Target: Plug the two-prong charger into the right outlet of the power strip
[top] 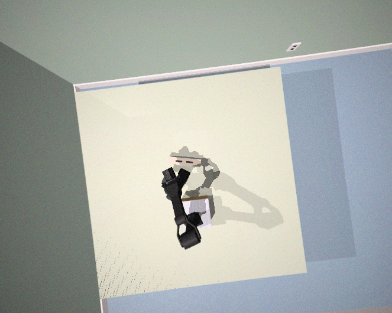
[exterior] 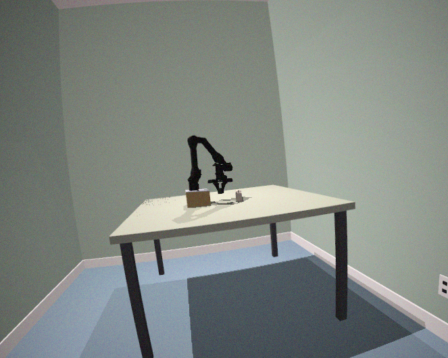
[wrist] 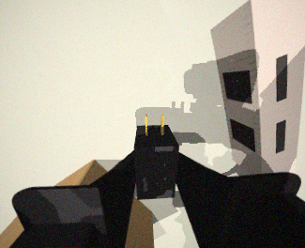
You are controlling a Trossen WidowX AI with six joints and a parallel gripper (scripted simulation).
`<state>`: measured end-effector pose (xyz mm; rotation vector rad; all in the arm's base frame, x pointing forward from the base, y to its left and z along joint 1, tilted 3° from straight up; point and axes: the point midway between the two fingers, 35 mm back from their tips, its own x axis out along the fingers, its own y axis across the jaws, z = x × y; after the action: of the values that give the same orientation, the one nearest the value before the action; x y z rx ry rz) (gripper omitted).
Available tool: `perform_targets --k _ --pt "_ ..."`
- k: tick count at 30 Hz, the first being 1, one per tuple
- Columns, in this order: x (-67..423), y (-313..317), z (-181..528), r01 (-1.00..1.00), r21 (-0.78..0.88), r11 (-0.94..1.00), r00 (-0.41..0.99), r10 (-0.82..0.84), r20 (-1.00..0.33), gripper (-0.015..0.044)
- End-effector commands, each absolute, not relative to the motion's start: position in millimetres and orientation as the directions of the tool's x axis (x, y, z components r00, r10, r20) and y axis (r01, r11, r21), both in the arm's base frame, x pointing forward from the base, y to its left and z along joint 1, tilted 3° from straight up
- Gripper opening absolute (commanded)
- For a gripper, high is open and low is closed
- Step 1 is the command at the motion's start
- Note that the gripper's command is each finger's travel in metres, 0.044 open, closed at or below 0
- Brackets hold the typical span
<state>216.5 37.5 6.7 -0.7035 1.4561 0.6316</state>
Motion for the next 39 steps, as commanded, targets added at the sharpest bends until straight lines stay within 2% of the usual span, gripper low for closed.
perform_targets --k 1,21,39 --pt "217 35 6 -0.713 -0.044 0.7 0.027 -0.035 -0.999 0.0" --pt "219 19 -10 -0.397 -0.017 0.918 0.018 -0.011 -1.0 0.0" --pt "218 6 -23 -0.06 0.01 0.998 0.013 0.011 -1.0 0.0"
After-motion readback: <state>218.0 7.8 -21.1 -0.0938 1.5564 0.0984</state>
